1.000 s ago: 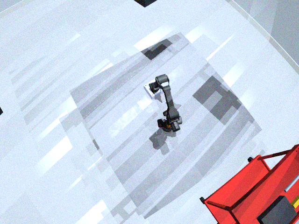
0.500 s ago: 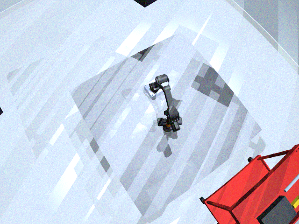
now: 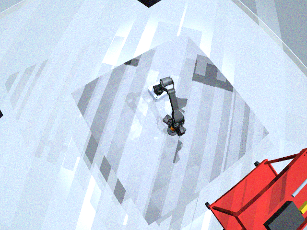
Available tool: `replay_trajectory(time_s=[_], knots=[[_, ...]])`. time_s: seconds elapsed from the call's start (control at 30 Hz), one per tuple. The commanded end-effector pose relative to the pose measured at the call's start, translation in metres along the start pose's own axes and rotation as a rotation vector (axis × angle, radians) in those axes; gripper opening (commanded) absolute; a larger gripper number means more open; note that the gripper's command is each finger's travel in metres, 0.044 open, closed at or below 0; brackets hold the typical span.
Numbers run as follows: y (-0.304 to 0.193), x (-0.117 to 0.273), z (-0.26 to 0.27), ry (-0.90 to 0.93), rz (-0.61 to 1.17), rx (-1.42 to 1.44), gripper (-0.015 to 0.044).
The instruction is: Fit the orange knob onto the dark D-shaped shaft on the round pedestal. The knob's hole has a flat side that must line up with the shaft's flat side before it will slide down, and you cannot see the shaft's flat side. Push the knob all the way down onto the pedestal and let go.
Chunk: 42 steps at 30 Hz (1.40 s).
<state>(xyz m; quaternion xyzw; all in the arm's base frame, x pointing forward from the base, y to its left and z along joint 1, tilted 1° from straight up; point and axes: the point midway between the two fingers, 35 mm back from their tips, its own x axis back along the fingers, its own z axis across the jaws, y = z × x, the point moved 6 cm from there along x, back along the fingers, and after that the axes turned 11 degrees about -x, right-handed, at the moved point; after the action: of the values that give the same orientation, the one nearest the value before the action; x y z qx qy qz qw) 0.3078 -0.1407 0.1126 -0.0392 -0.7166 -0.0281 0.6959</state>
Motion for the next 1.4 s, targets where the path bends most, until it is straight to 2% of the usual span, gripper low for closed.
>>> replay_trajectory(time_s=[0.0, 0.63, 0.77, 1.37], knots=[[-0.0019, 0.0018, -0.0045, -0.011, 0.001, -0.492, 0.0], [-0.0033, 0.0051, -0.004, -0.011, -0.007, -1.818, 0.0], [-0.0027, 0.0051, -0.0029, -0.01, -0.009, -2.021, 0.0], [0.0012, 0.0044, 0.0015, -0.009, -0.009, -2.062, 0.0]])
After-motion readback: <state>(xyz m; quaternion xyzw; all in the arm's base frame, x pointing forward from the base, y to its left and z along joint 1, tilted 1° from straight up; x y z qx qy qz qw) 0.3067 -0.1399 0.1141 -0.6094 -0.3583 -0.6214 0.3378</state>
